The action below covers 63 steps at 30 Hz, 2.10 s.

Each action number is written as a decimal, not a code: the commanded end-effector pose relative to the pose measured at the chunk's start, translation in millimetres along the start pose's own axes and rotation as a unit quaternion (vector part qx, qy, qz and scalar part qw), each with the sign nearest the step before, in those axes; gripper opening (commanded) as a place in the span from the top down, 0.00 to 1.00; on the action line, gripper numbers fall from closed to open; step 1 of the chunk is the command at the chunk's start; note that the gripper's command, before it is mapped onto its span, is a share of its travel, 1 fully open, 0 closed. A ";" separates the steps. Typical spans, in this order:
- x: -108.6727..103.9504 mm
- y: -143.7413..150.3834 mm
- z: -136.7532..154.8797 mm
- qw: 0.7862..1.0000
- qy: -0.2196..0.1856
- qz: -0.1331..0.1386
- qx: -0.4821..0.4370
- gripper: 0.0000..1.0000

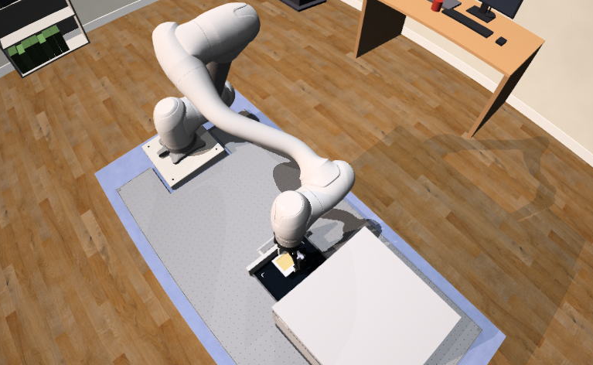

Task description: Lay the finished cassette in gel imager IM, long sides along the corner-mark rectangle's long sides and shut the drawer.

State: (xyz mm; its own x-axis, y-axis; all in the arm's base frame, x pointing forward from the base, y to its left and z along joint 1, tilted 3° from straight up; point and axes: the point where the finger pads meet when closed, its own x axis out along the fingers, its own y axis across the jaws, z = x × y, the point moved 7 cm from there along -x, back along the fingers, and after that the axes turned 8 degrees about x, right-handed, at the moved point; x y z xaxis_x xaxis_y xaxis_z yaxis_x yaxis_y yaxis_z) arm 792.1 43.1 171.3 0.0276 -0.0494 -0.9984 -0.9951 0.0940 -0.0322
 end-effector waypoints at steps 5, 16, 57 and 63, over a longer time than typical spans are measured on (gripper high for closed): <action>6.9 -4.4 0.6 1.000 0.000 0.000 0.000 0.90; 17.1 -10.7 1.5 1.000 0.000 0.000 0.000 0.90; 35.6 -20.1 2.8 1.000 0.000 0.000 0.000 0.90; 37.6 -20.1 2.8 1.000 0.000 0.000 0.000 0.90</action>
State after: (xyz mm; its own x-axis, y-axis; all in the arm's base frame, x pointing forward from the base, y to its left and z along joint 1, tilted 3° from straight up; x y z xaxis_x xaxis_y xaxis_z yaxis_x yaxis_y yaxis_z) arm 813.4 42.2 134.5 0.0276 -0.0494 -0.9984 -0.9950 0.0941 -0.0322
